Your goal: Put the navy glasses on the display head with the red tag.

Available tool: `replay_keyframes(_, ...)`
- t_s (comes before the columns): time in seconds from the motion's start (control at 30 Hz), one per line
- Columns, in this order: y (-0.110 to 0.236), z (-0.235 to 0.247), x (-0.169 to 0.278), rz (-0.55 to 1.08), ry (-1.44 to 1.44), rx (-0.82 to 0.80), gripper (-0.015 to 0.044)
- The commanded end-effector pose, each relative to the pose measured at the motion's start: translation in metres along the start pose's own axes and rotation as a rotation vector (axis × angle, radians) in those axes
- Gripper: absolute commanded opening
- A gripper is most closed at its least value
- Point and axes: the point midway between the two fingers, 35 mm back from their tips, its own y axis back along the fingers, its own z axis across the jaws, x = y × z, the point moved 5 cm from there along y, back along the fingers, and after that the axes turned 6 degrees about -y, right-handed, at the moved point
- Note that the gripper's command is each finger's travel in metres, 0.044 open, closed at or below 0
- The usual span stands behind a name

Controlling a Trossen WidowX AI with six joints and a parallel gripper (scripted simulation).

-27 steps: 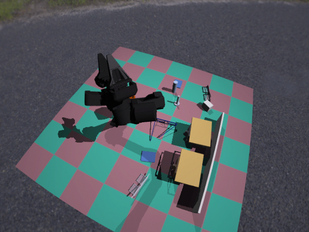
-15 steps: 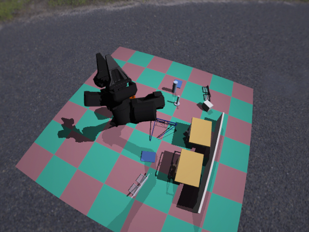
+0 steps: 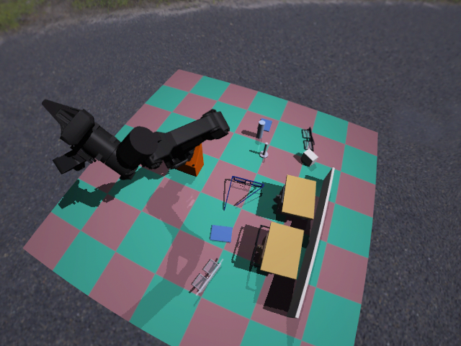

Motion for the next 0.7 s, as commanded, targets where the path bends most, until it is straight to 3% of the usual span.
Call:
replay_keyframes(0.0, -0.013, 0.040, -0.036, -0.136, -0.050, -0.136, 0.0200)
replay_keyframes(0.4, 0.000, 0.112, -0.116, -0.434, -0.136, -0.375, 0.0200)
replay_keyframes(0.67, 0.062, 0.174, -0.182, -0.667, -0.235, -0.717, 0.0200)
